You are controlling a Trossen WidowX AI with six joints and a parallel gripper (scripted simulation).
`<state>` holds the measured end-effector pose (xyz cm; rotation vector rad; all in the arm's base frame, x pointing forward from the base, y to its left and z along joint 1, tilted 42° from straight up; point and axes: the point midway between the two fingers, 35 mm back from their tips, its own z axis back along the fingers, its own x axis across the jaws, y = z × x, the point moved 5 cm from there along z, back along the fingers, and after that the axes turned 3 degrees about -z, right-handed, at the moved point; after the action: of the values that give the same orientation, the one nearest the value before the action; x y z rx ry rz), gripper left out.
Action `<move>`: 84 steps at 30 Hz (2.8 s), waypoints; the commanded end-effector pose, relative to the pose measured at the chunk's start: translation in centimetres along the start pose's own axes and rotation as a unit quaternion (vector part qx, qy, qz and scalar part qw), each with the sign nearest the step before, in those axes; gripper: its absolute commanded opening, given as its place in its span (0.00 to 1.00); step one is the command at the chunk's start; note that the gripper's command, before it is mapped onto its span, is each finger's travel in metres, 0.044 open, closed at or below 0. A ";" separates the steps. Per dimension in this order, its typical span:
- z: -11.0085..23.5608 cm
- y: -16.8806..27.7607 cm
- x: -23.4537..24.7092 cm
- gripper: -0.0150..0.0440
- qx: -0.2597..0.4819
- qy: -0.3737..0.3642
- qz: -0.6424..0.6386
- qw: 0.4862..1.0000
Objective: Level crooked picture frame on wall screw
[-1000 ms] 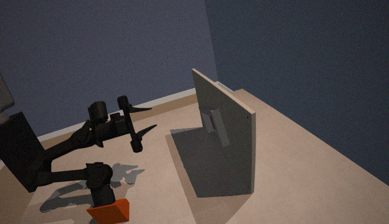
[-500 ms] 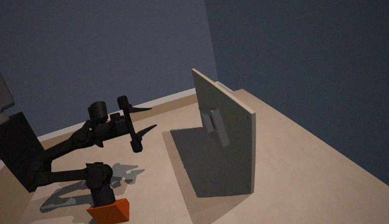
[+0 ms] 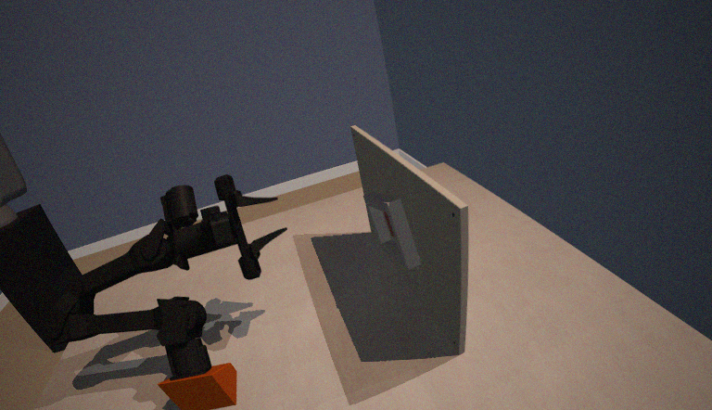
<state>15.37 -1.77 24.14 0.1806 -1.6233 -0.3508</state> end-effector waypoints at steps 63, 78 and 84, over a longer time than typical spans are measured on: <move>-6.4 0.4 -3.7 0.69 0.003 -0.001 -0.051 0.999; -6.6 1.0 -3.4 0.69 0.003 -0.001 -0.051 0.999; -9.6 1.3 -2.9 0.69 0.003 -0.002 -0.051 0.999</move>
<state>23.82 -0.64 21.96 0.2625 -1.6199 -0.4244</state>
